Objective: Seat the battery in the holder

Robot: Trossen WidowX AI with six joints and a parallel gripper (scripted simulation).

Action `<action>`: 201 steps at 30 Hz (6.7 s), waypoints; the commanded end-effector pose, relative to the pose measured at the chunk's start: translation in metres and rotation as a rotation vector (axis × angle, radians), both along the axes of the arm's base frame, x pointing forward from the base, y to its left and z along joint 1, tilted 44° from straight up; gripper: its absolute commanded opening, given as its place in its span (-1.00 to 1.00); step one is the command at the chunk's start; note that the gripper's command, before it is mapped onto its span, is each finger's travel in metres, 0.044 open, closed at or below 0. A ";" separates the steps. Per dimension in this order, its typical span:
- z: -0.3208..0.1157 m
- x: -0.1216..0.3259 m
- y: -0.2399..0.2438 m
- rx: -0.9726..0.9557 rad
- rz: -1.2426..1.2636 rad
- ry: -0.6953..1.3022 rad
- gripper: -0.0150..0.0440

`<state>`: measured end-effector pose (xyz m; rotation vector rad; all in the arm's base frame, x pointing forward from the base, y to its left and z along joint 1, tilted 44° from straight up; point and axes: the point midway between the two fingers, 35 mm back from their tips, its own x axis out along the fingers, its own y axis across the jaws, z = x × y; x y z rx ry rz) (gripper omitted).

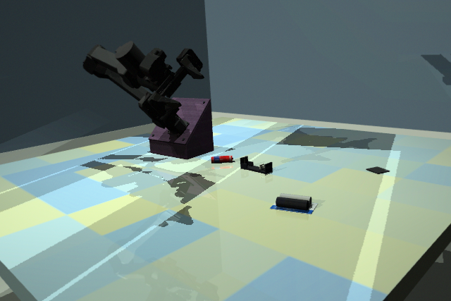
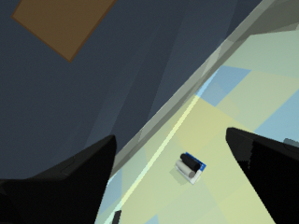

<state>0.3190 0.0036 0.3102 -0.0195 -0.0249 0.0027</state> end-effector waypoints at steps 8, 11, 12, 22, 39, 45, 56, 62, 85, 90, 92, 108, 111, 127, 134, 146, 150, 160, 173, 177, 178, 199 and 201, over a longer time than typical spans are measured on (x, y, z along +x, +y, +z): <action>-0.155 0.013 0.041 -0.164 0.011 0.620 0.26; -0.219 -0.011 0.054 -0.339 0.019 0.897 0.26; -0.236 -0.022 0.056 -0.408 0.022 0.980 0.26; -0.309 -0.126 0.035 -1.298 0.052 1.550 0.26; -0.322 -0.123 0.024 -1.316 0.055 1.556 0.26; -0.329 -0.121 0.017 -1.316 0.055 1.555 0.26; -0.340 -0.119 0.005 -1.317 0.052 1.556 0.26; -0.345 -0.119 0.000 -1.318 0.050 1.556 0.26; -0.313 -0.126 0.031 -1.315 0.053 1.556 -0.29; -0.309 -0.125 0.035 -1.340 0.076 1.560 -0.29; -0.308 -0.121 0.037 -1.406 0.141 1.570 -0.29; -0.298 -0.079 0.055 -1.961 0.765 1.568 -0.29; -0.296 -0.072 0.058 -2.060 0.893 1.548 -0.29; -0.287 -0.030 0.070 -2.525 1.634 1.306 -0.29; -0.282 -0.012 0.073 -2.683 1.984 1.113 -0.29; -0.278 0.004 0.075 -2.794 2.335 0.849 -0.29; -0.283 0.005 0.070 -2.724 2.390 0.874 -0.29; -0.306 0.005 0.048 -2.419 2.576 0.988 -0.29; -0.309 0.008 0.045 -2.324 2.630 1.021 -0.29; -0.310 0.010 0.044 -2.287 2.651 1.030 -0.29; -0.310 0.010 0.044 -2.278 2.656 1.032 -0.29; -0.315 0.016 0.039 -2.078 2.749 1.084 -0.29; -0.315 0.016 0.039 -2.059 2.758 1.088 -0.29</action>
